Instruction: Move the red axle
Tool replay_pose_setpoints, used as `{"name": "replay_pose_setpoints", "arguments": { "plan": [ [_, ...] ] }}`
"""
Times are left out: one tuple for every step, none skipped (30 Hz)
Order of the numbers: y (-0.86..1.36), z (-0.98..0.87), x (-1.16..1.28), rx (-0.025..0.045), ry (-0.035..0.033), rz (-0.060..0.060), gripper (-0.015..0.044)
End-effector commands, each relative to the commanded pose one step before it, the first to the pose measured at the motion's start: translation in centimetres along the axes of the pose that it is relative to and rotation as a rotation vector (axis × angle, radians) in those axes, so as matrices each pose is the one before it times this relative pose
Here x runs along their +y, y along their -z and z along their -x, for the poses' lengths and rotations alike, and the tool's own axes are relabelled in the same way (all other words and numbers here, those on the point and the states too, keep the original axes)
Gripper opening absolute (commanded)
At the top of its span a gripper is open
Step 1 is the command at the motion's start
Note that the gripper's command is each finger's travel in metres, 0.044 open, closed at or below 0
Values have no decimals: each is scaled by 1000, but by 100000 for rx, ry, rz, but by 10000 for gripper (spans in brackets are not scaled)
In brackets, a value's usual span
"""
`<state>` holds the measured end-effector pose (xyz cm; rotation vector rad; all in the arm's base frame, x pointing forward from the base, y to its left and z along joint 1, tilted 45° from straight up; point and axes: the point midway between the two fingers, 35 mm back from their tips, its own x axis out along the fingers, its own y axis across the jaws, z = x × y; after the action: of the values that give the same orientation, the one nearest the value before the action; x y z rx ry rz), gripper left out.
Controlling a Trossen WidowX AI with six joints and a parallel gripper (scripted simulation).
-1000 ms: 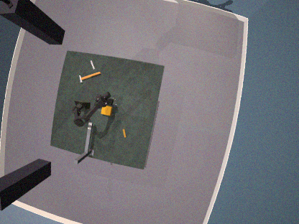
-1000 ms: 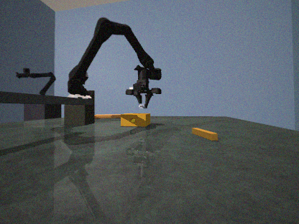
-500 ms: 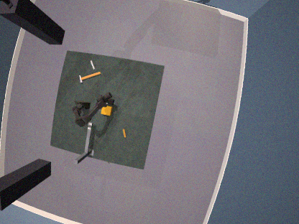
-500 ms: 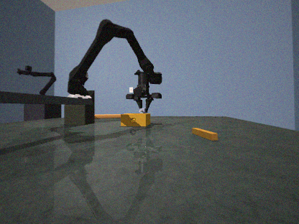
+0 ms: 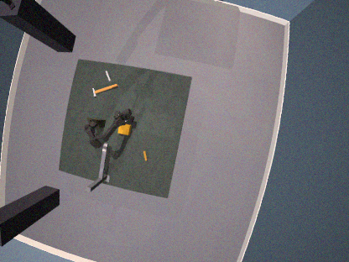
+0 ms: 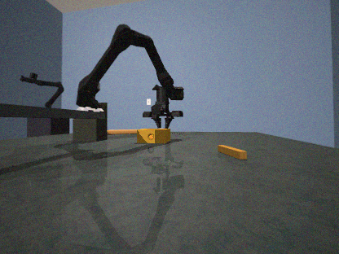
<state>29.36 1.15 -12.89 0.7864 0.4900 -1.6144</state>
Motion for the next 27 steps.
{"name": "replay_pose_setpoints", "arguments": {
  "plan": [
    [-63,-953,-289,-896,178,914,0],
    [-11,-130,-13,-20,1,-3,0],
    [-7,-78,-8,-13,1,-2,0],
    [-2,-26,-3,-4,0,-1,0],
    [0,0,0,0,0,0,0],
    [0,0,0,0,0,0,0],
    [0,0,0,0,0,0,0],
    [-27,1,6,1,0,1,0],
    [-54,1,12,3,0,2,0],
    [-79,2,17,3,0,3,0],
    [-104,2,22,4,0,4,0],
    [-130,3,27,5,1,5,0],
    [-152,3,31,4,1,5,0],
    [-162,3,32,4,1,5,0],
    [-164,3,31,3,1,5,0],
    [-164,2,30,1,1,5,0],
    [-164,2,29,0,1,5,0],
    [-165,2,28,-1,1,4,0],
    [-165,1,27,-2,1,4,0],
    [-165,1,26,-3,1,4,0],
    [-165,1,25,-4,1,4,0],
    [-165,0,24,-6,1,3,0],
    [-165,0,23,-7,1,3,0],
    [-165,-1,22,-8,1,3,0],
    [-165,-1,20,-9,1,2,0],
    [-165,-1,19,-10,1,2,0],
    [-165,-2,18,-11,1,2,0]
  ]
}}
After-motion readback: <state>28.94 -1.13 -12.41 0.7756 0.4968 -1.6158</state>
